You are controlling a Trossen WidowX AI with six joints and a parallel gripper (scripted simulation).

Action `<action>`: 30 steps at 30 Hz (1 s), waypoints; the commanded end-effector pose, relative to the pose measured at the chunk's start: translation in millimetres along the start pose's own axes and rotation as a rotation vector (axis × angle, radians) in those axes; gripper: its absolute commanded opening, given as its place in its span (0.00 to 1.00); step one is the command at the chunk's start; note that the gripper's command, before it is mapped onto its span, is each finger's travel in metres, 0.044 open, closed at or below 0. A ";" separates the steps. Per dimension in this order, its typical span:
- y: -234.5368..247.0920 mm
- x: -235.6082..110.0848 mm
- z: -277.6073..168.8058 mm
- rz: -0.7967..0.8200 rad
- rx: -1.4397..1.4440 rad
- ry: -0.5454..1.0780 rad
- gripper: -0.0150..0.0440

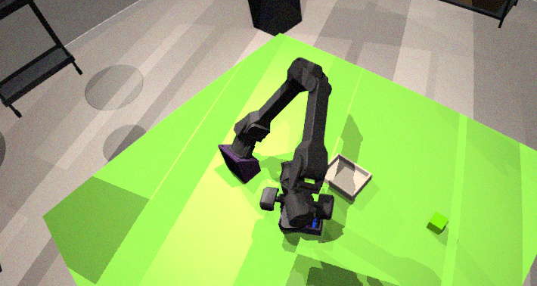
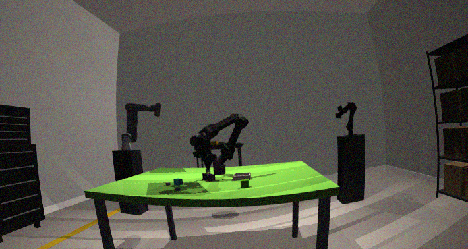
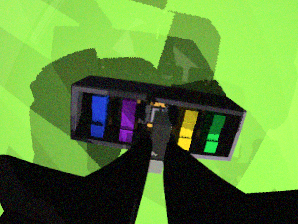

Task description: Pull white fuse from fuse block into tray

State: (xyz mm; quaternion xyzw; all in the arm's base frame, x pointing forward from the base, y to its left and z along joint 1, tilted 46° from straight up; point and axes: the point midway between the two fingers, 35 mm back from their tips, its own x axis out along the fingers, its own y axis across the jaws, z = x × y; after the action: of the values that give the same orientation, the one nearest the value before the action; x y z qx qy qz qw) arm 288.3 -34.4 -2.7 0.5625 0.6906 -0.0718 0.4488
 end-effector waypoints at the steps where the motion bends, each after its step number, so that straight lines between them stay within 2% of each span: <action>1: -0.4 -3.3 0.5 -0.002 -0.003 -0.003 0.25; 25: -0.6 -28.3 0.4 -0.002 -0.003 -0.004 0.25; 30: 18.3 -29.4 -16.0 -0.007 0.000 -0.013 0.25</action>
State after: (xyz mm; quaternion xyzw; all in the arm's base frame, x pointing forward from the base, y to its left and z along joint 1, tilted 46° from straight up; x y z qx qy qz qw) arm 288.7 -49.2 20.8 0.5622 0.6909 -0.0761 0.4480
